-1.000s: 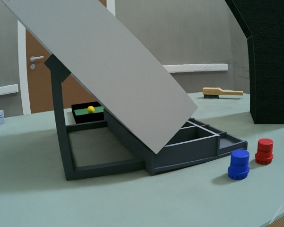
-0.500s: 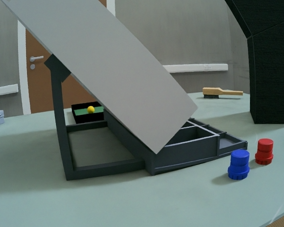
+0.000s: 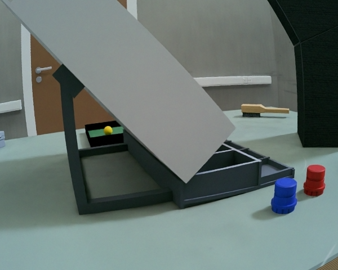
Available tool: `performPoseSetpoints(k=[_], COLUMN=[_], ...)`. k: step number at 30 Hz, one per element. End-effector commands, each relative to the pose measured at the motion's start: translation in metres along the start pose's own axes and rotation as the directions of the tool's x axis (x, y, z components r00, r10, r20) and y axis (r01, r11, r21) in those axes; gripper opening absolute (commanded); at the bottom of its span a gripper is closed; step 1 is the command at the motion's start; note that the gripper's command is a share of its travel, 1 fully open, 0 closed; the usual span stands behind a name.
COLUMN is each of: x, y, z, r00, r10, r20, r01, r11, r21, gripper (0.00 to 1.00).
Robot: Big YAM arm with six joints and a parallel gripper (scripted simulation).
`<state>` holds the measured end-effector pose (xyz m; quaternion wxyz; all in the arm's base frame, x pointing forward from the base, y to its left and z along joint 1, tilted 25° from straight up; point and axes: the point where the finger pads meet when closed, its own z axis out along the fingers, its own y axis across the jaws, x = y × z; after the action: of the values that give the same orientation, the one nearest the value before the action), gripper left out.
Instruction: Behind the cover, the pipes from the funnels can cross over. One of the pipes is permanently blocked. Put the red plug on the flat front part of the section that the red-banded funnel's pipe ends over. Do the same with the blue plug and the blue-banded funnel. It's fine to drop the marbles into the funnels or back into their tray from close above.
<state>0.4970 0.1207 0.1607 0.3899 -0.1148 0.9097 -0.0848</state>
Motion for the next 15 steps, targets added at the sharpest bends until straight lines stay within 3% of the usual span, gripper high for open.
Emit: performPoseSetpoints(k=[1,15], x=[-0.017,-0.037], y=[-0.006,-0.005], z=[0.002,0.009], r00=[1.000,1.000], r10=[-0.001,-0.002], r20=[0.005,0.009], r01=[0.001,0.002], r11=[1.000,1.000], r21=[0.004,0.004], gripper=[0.00,0.00])
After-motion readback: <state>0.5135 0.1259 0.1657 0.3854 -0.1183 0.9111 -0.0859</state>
